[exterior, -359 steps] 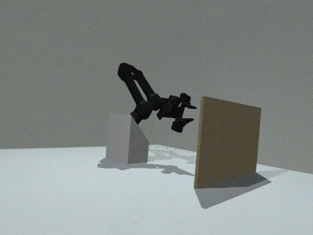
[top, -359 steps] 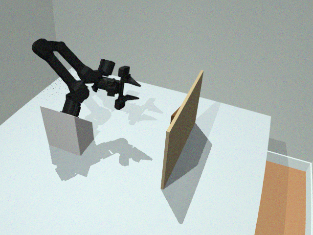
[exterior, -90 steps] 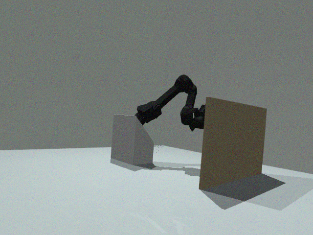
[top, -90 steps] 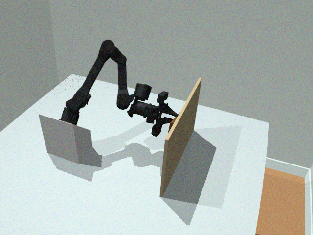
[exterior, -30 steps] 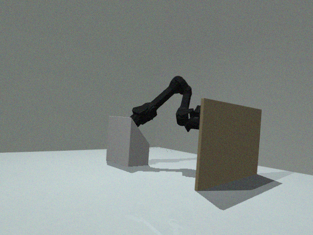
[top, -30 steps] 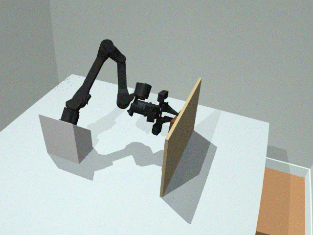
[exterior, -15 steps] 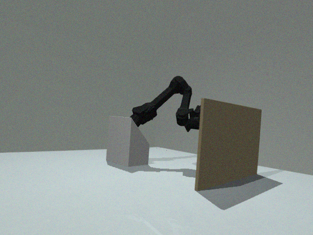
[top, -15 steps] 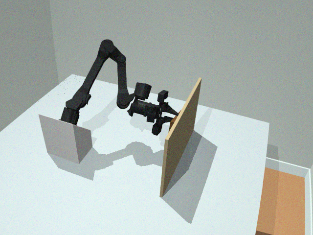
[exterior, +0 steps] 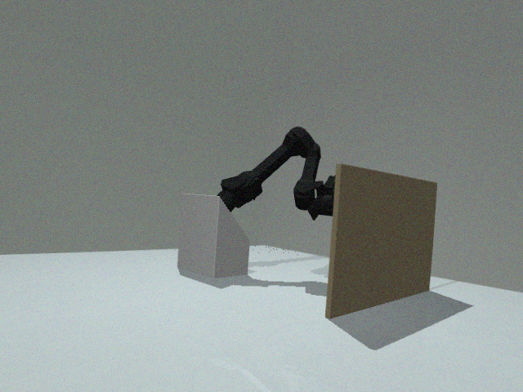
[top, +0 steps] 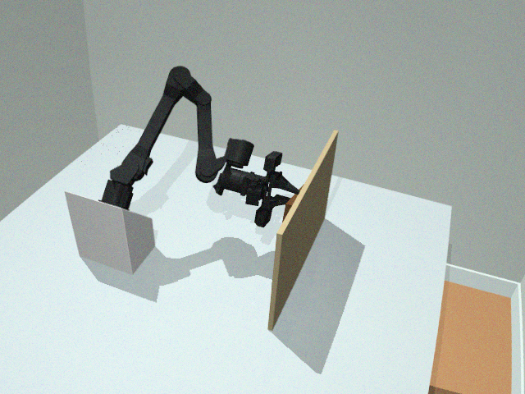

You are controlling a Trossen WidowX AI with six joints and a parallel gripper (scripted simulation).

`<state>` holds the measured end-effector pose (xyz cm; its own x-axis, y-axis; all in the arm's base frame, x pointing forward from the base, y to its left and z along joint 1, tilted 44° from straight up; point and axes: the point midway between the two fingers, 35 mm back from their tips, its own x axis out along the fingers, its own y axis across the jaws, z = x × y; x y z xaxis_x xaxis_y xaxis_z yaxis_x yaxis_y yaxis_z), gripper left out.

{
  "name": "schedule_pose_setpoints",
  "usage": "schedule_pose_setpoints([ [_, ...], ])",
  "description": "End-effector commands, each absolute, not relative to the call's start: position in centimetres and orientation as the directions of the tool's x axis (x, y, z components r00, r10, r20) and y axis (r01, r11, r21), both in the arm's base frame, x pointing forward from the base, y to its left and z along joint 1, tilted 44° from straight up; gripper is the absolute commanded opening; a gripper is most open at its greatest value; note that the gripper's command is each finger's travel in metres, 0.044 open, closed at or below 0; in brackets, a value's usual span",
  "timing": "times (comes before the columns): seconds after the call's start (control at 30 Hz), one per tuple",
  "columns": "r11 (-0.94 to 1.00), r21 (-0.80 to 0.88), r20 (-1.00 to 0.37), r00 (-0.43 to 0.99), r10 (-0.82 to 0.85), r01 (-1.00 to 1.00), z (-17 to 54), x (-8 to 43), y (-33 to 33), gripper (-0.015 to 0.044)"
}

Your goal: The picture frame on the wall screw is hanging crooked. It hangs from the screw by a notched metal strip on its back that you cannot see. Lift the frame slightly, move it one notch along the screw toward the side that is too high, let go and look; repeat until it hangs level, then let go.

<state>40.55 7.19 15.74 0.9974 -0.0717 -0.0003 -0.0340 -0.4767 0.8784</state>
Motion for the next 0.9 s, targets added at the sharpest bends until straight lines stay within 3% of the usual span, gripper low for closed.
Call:
schedule_pose_setpoints([
  [0.0,-0.474,0.880,0.004,0.997,-0.081,-0.042,15.88,40.57,6.86,0.0000],
  [0.87,-0.474,0.880,0.004,0.997,-0.081,-0.042,15.64,40.53,6.43,0.0000],
])
